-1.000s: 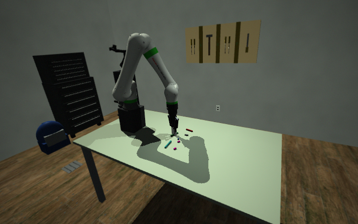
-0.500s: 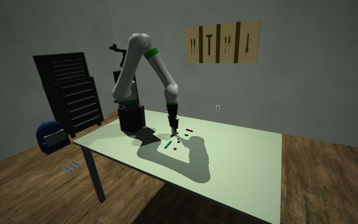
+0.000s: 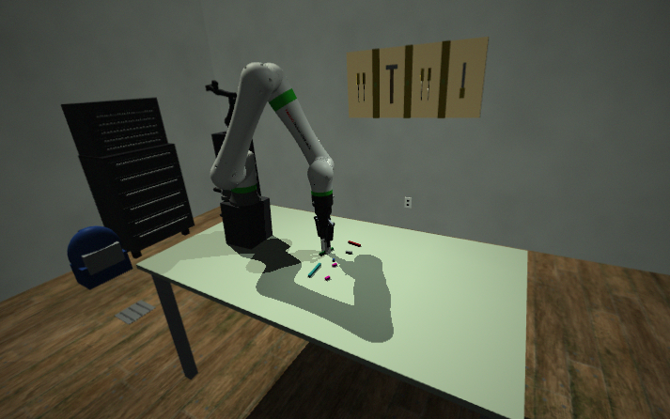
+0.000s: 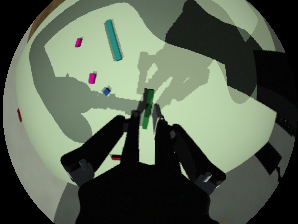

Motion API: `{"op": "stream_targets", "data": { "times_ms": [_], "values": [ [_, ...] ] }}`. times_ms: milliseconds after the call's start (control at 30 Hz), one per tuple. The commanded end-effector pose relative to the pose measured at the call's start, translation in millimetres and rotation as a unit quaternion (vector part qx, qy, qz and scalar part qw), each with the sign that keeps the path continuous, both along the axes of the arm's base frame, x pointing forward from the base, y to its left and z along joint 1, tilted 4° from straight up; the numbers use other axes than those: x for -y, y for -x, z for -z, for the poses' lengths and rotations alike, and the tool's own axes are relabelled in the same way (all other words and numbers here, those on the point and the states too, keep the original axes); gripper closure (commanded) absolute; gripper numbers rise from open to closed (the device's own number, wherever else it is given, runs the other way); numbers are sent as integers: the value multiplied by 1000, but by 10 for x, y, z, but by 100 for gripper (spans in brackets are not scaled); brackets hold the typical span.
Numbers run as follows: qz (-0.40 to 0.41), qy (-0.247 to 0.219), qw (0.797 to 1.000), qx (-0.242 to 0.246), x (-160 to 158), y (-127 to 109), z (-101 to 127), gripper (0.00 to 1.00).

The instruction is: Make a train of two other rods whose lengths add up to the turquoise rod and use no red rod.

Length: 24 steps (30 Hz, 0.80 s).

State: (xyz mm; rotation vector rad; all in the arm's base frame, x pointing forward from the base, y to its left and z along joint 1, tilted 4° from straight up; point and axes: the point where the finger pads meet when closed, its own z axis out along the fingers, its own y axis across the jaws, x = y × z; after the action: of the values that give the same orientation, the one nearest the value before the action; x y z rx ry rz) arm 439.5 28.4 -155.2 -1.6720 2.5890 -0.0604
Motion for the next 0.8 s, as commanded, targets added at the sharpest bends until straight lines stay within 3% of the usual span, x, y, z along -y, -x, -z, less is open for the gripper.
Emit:
{"op": "stream_targets", "data": {
  "times_ms": [0, 433, 467, 767],
  "values": [
    [0, 0, 1000, 0, 0, -2, -1, 85],
    [0, 0, 1000, 0, 0, -2, -1, 85],
    [0, 0, 1000, 0, 0, -2, -1, 97],
    [0, 0, 1000, 0, 0, -2, -1, 97]
  ]
}}
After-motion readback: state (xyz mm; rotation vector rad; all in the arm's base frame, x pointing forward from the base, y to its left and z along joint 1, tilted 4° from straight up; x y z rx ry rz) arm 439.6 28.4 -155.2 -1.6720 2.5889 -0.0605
